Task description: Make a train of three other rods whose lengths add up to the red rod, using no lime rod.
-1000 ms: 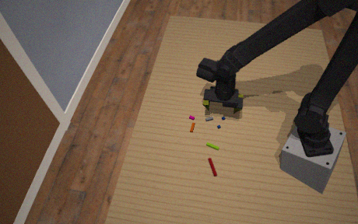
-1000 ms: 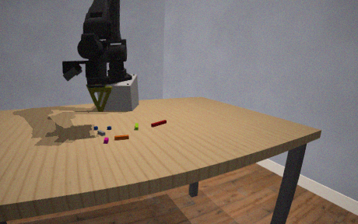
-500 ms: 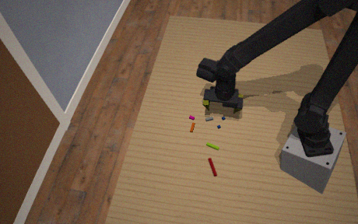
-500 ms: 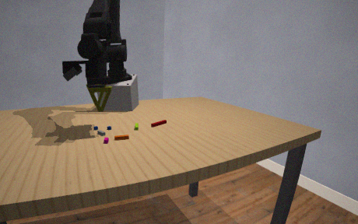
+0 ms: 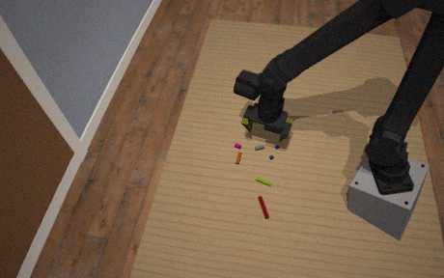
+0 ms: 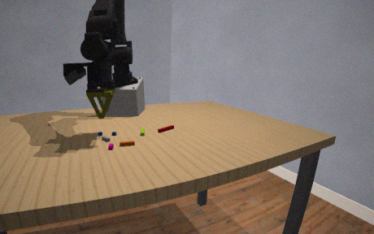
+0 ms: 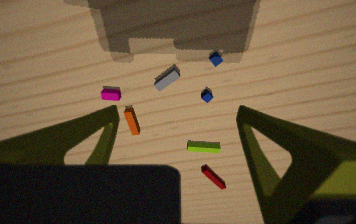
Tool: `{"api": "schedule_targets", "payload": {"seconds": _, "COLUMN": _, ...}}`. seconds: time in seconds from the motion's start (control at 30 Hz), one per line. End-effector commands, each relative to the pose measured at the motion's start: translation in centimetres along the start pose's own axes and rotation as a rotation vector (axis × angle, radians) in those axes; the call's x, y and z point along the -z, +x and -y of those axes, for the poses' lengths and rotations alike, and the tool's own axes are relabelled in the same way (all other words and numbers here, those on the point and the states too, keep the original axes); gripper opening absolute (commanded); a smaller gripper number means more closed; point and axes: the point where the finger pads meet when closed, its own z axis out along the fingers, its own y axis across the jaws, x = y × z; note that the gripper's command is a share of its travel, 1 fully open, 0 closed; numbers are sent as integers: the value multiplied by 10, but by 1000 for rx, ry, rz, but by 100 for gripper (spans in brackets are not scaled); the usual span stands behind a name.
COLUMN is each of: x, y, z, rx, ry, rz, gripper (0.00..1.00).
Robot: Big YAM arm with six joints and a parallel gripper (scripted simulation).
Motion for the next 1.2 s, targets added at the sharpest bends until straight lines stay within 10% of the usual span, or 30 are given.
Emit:
{"api": "schedule_targets", "payload": {"seconds": 0.0, "x": 6, "y": 3, "z": -21, "rx": -88, "ry": -16, "rz": 6, "gripper": 100}}
{"api": "schedule_targets", "payload": {"seconds": 0.73, "x": 5, "y": 16, "z": -67, "rx": -552, "ry": -17, "rz": 1, "gripper": 100}}
{"api": "schedule_targets", "payload": {"seconds": 1.17, "x": -2, "y": 16, "z": -54, "rx": -564, "ry": 4, "rz": 4, "gripper": 100}}
